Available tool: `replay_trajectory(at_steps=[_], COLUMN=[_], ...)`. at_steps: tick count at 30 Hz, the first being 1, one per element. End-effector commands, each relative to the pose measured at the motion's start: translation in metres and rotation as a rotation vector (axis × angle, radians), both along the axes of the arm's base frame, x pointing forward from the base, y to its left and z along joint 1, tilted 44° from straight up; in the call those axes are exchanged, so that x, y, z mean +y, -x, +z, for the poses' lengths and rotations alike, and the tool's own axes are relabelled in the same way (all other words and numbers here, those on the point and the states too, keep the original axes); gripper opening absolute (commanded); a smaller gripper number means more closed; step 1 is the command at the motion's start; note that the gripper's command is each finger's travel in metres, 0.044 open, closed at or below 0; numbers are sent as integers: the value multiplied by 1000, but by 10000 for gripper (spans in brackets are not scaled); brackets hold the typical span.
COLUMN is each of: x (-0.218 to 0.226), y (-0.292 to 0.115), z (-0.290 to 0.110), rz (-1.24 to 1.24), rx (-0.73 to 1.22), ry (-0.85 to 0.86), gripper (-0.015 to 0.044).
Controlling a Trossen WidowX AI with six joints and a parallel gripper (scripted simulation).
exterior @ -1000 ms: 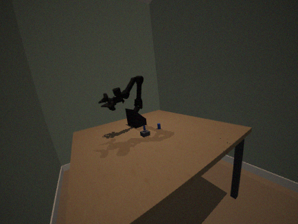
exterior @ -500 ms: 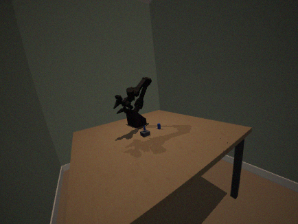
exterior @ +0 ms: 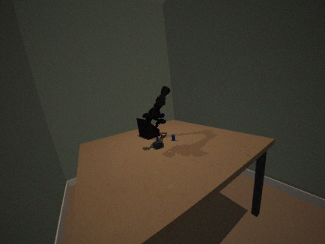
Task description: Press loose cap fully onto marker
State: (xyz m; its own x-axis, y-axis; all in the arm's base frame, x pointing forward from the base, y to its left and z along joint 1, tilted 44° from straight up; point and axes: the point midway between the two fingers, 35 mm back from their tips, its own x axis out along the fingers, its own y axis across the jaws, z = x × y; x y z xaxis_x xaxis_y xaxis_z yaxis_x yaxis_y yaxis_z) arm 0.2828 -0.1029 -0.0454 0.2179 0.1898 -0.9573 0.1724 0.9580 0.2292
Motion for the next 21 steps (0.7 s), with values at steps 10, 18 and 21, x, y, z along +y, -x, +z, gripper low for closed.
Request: replay_trajectory(at_steps=[10, 18, 21], x=[170, 185, 187], y=[11, 13, 12], z=[93, 105, 103], rz=[-386, -408, -408], rx=[406, 444, 444], ry=[-589, -613, -612], gripper=[255, 255, 255])
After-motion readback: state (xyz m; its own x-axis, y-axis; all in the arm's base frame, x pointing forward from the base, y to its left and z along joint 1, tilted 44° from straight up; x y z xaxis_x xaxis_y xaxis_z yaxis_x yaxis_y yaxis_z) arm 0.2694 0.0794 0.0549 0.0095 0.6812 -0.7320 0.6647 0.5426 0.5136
